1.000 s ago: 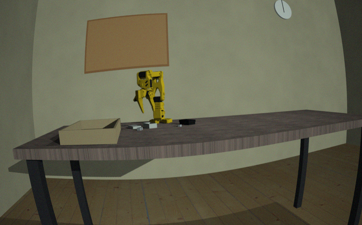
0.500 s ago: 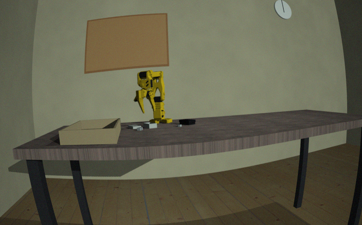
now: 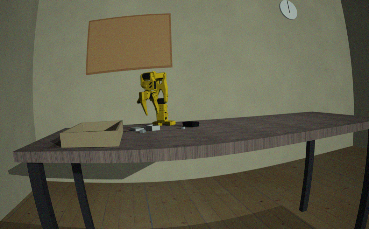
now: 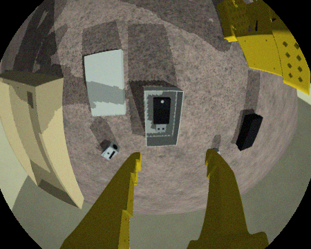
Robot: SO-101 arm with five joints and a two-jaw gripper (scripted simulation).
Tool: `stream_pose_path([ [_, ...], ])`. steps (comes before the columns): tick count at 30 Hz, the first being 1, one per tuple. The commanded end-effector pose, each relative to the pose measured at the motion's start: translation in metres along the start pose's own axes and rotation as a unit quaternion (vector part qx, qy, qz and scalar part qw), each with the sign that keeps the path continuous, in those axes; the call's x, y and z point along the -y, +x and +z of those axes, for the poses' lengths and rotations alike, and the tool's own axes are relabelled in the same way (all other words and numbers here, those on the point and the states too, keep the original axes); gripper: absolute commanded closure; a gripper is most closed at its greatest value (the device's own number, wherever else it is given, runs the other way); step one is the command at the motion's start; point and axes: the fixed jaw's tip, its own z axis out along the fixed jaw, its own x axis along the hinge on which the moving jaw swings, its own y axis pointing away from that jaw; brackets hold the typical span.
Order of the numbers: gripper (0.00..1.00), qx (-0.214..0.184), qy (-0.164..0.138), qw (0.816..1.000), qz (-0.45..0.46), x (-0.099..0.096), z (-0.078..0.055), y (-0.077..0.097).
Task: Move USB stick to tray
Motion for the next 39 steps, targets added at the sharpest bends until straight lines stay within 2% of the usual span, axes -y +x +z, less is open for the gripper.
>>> stream_pose_path([
  [1,0.70,-0.017,-0.018,1.000,0.001,-0.001,-0.006,0.004],
  [15,0.70,-0.017,-0.018,1.000,0.001,-0.001,-0.005,0.004],
  [26,0.70,-0.017,-0.018,1.000,0.001,-0.002,0.000,0.004],
  [39,0.70,-0.017,-0.018,1.000,0.001,-0.004,0.018,0.006],
])
